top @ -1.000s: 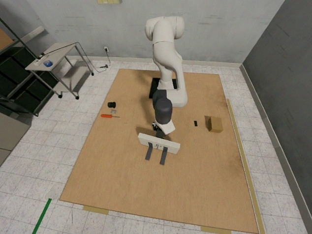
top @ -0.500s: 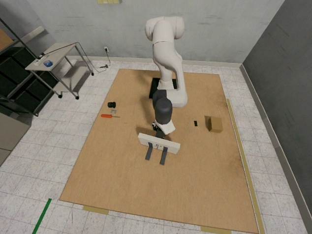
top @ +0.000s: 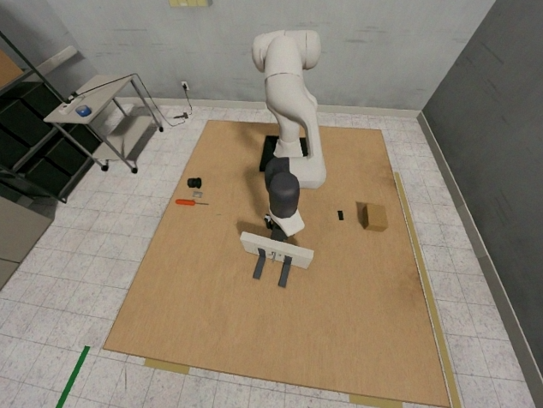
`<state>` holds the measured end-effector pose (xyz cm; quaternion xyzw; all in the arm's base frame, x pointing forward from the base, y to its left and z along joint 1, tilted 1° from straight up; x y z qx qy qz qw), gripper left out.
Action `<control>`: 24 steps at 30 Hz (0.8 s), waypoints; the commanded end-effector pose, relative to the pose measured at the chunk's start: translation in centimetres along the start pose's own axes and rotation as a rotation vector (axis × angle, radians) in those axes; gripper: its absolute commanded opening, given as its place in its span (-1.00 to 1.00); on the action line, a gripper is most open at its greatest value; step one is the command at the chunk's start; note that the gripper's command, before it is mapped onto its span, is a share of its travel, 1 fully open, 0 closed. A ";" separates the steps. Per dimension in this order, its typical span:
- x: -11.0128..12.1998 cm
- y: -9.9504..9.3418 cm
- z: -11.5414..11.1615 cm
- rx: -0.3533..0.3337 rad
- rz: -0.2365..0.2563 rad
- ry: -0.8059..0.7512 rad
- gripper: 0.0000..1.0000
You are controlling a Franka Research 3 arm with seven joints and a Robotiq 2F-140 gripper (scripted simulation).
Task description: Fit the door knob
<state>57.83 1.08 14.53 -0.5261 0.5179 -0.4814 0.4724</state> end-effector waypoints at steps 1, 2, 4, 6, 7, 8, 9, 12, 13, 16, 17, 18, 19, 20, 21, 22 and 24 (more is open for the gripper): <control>0.1 -0.4 0.2 0.006 -0.003 0.004 -0.16; 0.1 -0.4 0.2 0.006 -0.003 0.004 -0.16; 0.1 -0.4 0.2 0.006 -0.003 0.004 -0.16; 0.1 -0.4 0.2 0.006 -0.003 0.004 -0.16; 0.1 -0.4 0.2 0.006 -0.003 0.004 -0.16; 0.1 -0.4 0.2 0.006 -0.003 0.004 -0.16; 0.1 -0.4 0.3 0.006 -0.003 0.004 -0.16; 0.1 -0.4 0.4 0.006 -0.003 0.004 -0.16; 0.1 -0.4 0.5 0.006 -0.003 0.004 -0.16; 0.1 -0.4 0.5 0.006 -0.003 0.004 -0.16; 0.1 -0.4 0.6 0.006 -0.003 0.004 -0.16; 0.1 -0.4 0.6 0.006 -0.003 0.004 -0.16; 0.1 -0.4 0.7 0.006 -0.003 0.004 -0.16; 0.1 -0.4 0.7 0.006 -0.003 0.004 -0.16; 0.1 -0.4 0.7 0.006 -0.003 0.004 -0.16; 0.1 -0.4 0.7 0.006 -0.003 0.004 -0.16; 0.1 -0.4 0.7 0.006 -0.003 0.004 -0.16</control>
Point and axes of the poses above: the point where the finger pads meet when closed, its own y axis out along the fingers, its own x axis across the jaws, z = x × y, the point moved 6 cm from there along -y, back along the fingers, and after that the axes turned 9 degrees about -y, right-handed, at the moved point
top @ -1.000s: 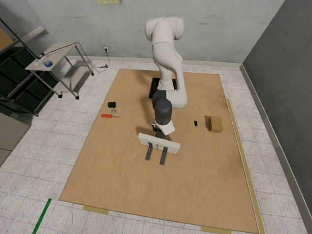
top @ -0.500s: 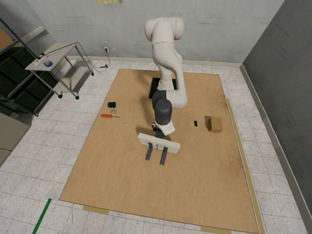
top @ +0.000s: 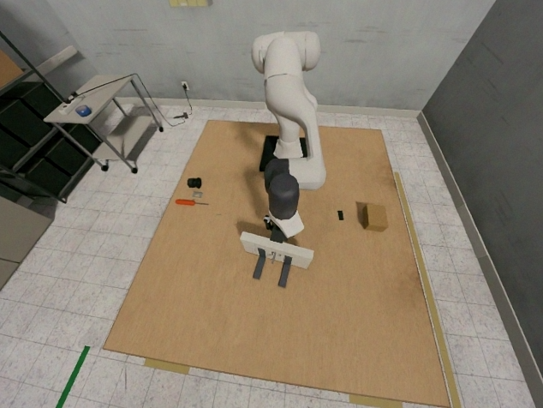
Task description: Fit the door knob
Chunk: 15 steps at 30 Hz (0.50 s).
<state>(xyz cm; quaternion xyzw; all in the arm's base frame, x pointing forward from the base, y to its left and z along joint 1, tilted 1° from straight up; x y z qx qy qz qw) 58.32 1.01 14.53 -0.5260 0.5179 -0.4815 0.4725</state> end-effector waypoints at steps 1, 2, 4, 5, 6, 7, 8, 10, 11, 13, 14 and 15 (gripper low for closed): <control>0.1 -0.4 0.2 0.006 -0.003 0.004 -0.16; 0.1 -0.4 0.2 0.006 -0.003 0.004 -0.16; 0.1 -0.4 0.2 0.006 -0.003 0.004 -0.16; 0.1 -0.4 0.2 0.006 -0.003 0.004 -0.16; 0.1 -0.4 0.2 0.006 -0.003 0.004 -0.16; 0.1 -0.4 0.2 0.006 -0.003 0.004 -0.16; 0.1 -0.4 0.2 0.006 -0.003 0.004 -0.16; 0.1 -0.4 0.2 0.006 -0.003 0.004 -0.16; 0.1 -0.4 0.2 0.006 -0.003 0.004 -0.16; 0.1 -0.4 0.3 0.006 -0.003 0.004 -0.16; 0.1 -0.4 0.4 0.006 -0.003 0.004 -0.16; 0.1 -0.4 0.4 0.006 -0.003 0.004 -0.16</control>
Point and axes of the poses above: the point where the finger pads meet when closed, its own y axis out along the fingers, its own x axis across the jaws, z = x × y, the point moved 6 cm from there along -y, back along the fingers, and after that the axes turned 9 degrees about -y, right-handed, at the moved point
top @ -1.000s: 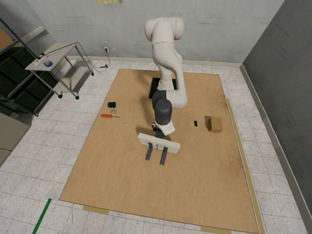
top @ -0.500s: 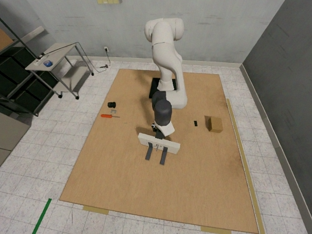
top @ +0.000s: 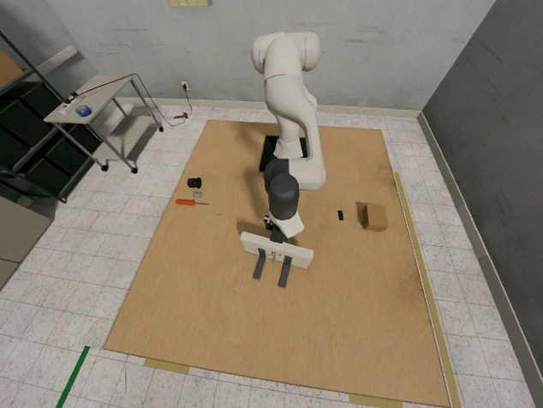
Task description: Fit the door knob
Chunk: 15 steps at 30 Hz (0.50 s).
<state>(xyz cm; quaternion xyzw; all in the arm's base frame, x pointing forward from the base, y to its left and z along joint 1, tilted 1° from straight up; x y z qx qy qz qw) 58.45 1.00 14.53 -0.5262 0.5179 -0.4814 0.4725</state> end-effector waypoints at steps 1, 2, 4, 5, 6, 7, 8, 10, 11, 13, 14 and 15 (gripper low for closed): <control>0.1 -0.4 0.4 0.006 -0.003 0.004 -0.16; 0.1 -0.4 0.4 0.006 -0.003 0.004 -0.16; 0.1 -0.4 0.5 0.006 -0.003 0.004 -0.16; 0.1 -0.4 0.5 0.006 -0.003 0.004 -0.16; 0.1 -0.4 0.6 0.006 -0.003 0.004 -0.16; 0.1 -0.4 0.6 0.006 -0.003 0.004 -0.16; 0.2 -0.4 0.6 0.006 -0.003 0.004 -0.16; 0.2 -0.4 0.6 0.006 -0.003 0.004 -0.16; 0.2 -0.4 0.6 0.006 -0.003 0.004 -0.16; 0.2 -0.4 0.6 0.006 -0.003 0.004 -0.16; 0.2 -0.4 0.6 0.006 -0.003 0.004 -0.16; 0.2 -0.4 0.6 0.006 -0.003 0.004 -0.16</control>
Point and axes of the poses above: the point where the finger pads meet when closed, its own y axis out along the fingers, its own x axis across the jaws, z = x × y, the point moved 6 cm from there along -y, back along the fingers, and after that the axes turned 9 degrees about -y, right-handed, at the moved point
